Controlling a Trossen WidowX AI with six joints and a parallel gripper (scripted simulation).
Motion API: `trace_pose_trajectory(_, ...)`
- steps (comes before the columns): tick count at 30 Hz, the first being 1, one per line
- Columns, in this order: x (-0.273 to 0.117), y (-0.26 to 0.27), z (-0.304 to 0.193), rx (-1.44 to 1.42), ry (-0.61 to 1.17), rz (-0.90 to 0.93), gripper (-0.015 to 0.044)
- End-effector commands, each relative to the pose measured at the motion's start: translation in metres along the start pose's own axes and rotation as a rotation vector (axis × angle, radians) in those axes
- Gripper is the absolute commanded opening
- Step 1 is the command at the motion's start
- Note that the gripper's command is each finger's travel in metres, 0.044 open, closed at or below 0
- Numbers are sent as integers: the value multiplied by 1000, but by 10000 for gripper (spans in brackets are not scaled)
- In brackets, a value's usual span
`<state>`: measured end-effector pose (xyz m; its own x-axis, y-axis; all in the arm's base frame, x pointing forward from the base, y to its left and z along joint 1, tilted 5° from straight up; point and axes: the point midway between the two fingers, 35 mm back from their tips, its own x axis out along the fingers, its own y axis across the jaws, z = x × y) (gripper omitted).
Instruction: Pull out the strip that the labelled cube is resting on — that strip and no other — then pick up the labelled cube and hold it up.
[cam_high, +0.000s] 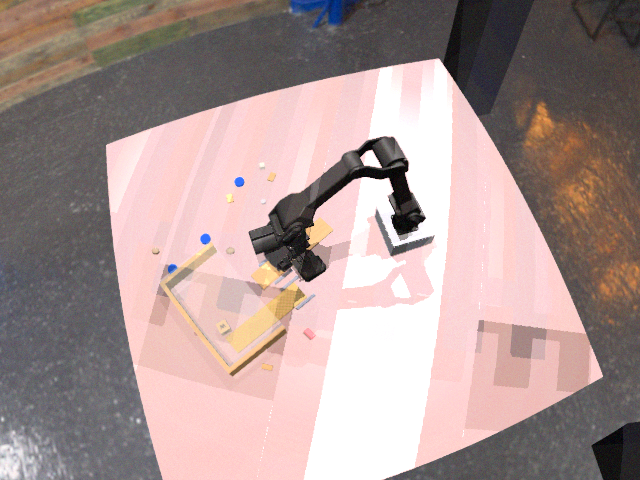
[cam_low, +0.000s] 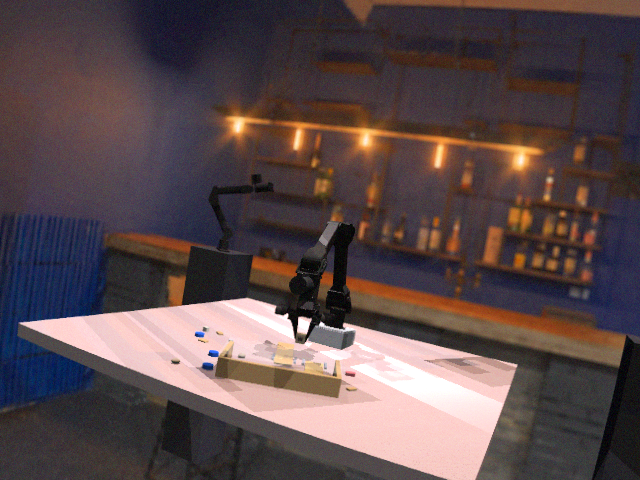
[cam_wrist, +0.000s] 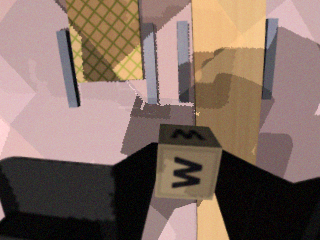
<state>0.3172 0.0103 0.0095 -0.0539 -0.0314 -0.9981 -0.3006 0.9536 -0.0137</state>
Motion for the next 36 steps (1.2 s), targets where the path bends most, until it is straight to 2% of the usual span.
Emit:
trace_pose_trajectory(1, 1, 4, -11, 5, -1, 5, 0)
trace_pose_trajectory(10, -35, 4, -11, 5, -1, 5, 0)
trace_pose_trajectory(36, -35, 4, -11, 5, -1, 5, 0)
